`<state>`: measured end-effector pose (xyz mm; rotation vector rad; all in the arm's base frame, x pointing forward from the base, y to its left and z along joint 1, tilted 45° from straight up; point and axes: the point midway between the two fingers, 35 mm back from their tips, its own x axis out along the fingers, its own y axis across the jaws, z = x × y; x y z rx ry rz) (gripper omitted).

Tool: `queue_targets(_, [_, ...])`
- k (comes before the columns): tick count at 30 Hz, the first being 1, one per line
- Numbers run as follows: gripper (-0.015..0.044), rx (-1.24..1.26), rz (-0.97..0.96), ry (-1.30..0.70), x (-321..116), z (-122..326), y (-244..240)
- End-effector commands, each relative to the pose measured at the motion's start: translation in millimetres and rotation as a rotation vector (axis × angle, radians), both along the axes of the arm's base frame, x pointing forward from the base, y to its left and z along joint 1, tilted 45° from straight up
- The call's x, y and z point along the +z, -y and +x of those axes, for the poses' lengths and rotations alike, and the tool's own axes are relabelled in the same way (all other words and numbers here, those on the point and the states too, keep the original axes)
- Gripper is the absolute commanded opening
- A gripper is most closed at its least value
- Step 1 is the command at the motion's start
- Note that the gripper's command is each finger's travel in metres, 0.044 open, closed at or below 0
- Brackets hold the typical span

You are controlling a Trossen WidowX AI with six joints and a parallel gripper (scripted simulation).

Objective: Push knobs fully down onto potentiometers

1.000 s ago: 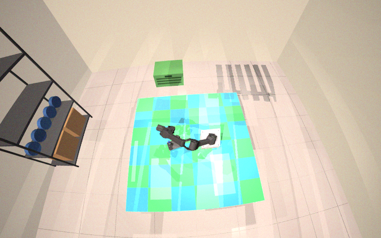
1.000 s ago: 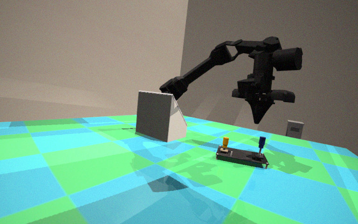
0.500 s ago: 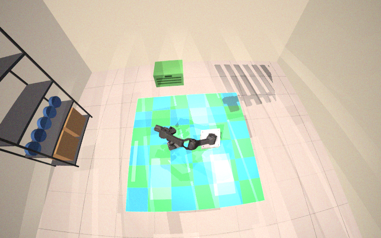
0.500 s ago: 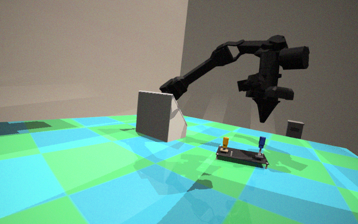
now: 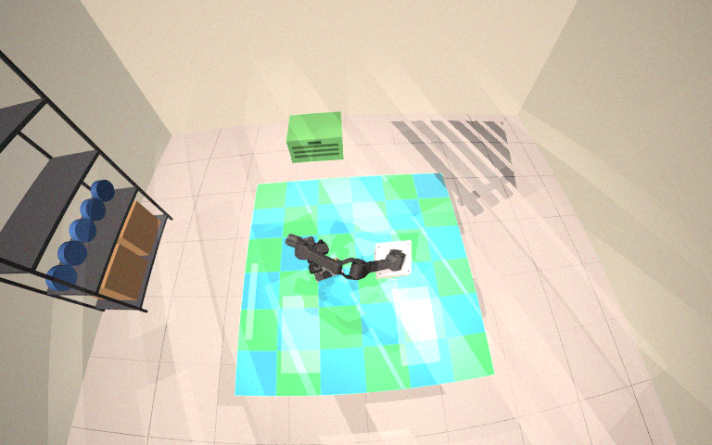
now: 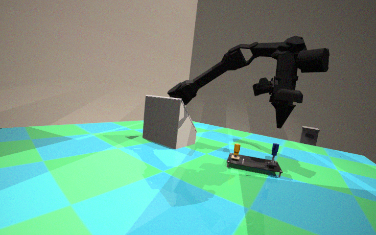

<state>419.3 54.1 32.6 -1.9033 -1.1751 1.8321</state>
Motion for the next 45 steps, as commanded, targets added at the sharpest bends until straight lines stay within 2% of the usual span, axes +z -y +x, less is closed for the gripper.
queue_targets(1, [0.0,-0.013,0.004,-0.015,-8,0,-8])
queue_targets(24, [0.0,-0.013,0.005,-0.015,-30,-4,-29])
queue_targets(45, [0.0,-0.013,0.005,-0.015,-31,-4,-30])
